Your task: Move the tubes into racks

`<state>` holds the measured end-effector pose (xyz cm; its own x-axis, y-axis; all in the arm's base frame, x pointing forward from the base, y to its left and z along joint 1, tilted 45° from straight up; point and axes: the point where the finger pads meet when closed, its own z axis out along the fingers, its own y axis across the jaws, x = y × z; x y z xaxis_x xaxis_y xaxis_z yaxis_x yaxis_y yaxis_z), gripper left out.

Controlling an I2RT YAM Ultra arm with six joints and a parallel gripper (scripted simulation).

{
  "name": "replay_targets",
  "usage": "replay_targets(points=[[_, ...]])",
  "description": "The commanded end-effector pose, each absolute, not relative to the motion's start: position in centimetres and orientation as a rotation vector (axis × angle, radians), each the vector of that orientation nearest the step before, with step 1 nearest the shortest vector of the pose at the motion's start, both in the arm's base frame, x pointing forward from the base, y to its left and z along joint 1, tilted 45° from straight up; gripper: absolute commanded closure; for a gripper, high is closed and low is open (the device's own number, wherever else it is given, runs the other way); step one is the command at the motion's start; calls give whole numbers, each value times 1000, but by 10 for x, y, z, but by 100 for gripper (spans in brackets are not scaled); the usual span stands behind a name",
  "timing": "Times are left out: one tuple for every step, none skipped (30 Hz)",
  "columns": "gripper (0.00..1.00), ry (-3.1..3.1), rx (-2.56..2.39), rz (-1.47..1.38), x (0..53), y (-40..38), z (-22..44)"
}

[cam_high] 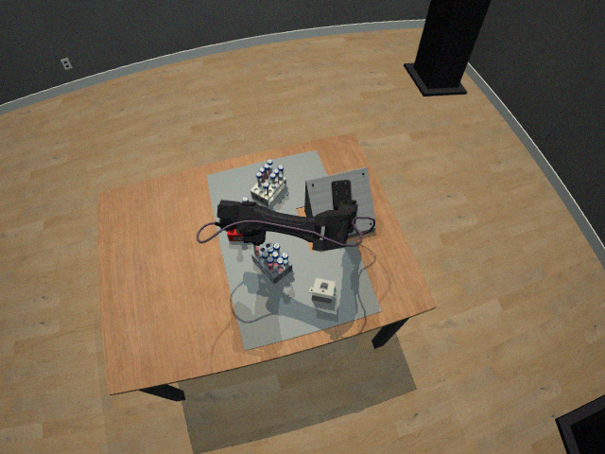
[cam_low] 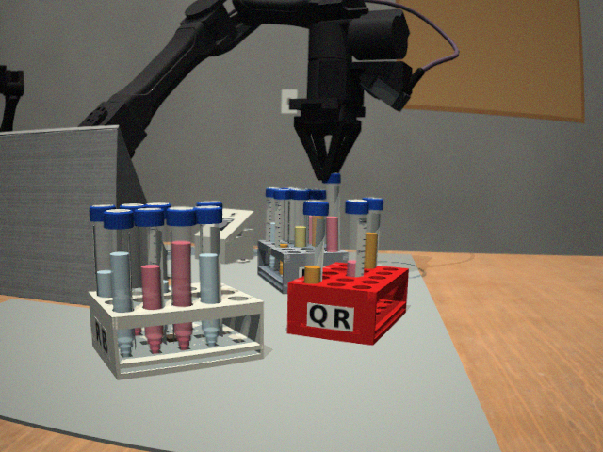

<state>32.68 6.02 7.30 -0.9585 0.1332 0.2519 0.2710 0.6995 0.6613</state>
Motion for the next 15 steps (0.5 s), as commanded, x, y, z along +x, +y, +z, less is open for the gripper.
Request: replay_targets(points=[[100,-2766,-324,-1132,338,59,80],[100,-2756,-325,-1130,335,61,78],[100,-2747,-330,-1128,333,62,76],[100,-2738,-339,-1126,330,62,74],[100,-2735,-344,-1126,329,61,73],[100,-2735,-344,-1126,329,62,73],[100,-2743,-338,-1128,331,62,74],[100,-2755,-328,-1130,334,63,76],[100,-2750,-329,-1129,333,64,75],[100,-2741,-336,-1127,330,64,73],[100,-2735,-343,-1126,329,64,71],[100,-2736,-344,-1127,329,64,71],[100,-2751,-335,-1130,333,64,74],[100,-2751,-335,-1130,333,64,74],[100,-2751,-335,-1130,333,64,74]])
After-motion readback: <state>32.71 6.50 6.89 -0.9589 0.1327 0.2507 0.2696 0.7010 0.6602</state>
